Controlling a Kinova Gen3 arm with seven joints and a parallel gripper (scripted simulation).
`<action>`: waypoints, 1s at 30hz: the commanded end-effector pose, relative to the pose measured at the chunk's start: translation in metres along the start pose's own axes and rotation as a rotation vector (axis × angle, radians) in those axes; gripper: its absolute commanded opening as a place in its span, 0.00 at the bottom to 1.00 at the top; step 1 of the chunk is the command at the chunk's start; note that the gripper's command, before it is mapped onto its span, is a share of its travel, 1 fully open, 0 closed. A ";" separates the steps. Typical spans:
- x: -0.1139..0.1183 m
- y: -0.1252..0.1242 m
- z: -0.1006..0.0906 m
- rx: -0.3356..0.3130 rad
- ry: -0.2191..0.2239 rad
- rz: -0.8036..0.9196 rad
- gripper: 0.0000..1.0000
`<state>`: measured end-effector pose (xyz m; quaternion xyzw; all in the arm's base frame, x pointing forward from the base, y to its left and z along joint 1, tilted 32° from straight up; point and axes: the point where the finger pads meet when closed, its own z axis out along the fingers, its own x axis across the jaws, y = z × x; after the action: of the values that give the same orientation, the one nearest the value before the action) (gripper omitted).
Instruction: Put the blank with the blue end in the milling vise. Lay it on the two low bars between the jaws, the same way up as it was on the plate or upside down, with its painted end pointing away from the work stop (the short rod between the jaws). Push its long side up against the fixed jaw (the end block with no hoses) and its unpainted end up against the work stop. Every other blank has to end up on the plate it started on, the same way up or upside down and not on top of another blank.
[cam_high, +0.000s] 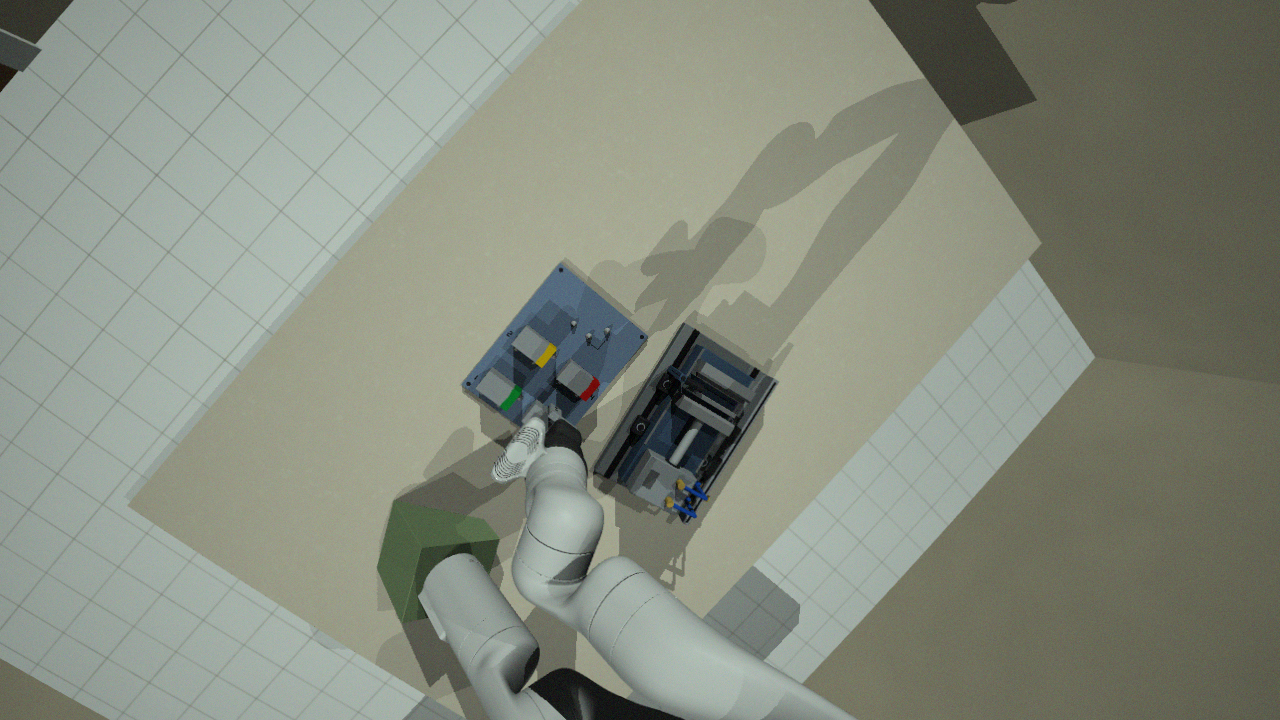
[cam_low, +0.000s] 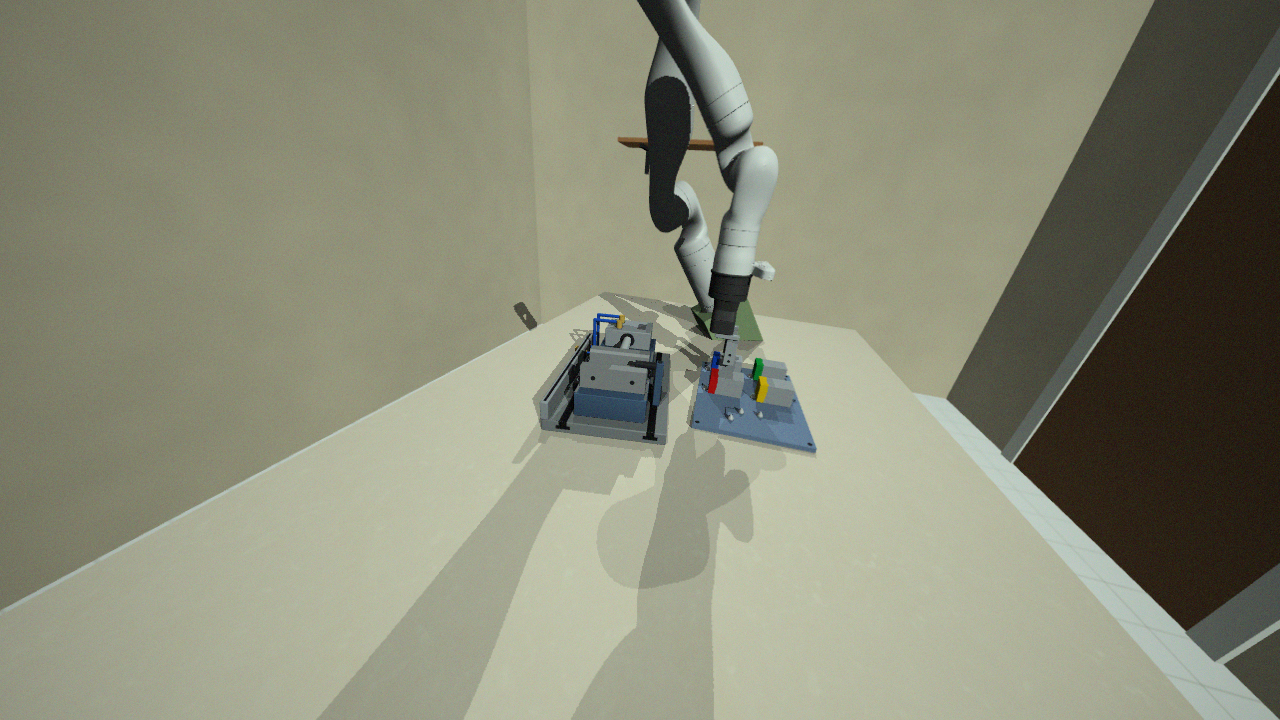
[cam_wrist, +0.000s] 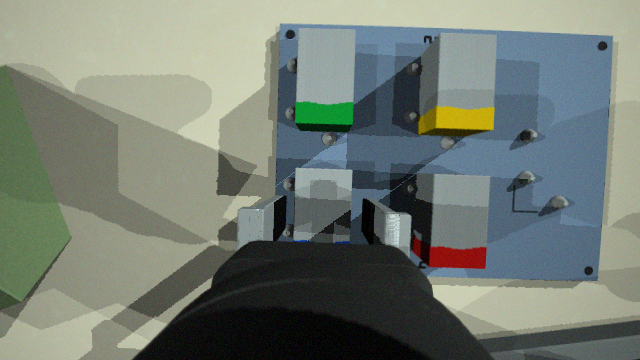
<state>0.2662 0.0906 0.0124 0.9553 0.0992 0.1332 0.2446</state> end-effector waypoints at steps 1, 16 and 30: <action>0.000 0.000 0.001 -0.001 -0.001 -0.001 1.00; 0.000 0.000 0.006 -0.001 -0.001 -0.001 1.00; -0.001 0.000 0.010 0.000 0.000 -0.001 1.00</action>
<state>0.2689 0.0862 0.0043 0.9553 0.0991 0.1333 0.2445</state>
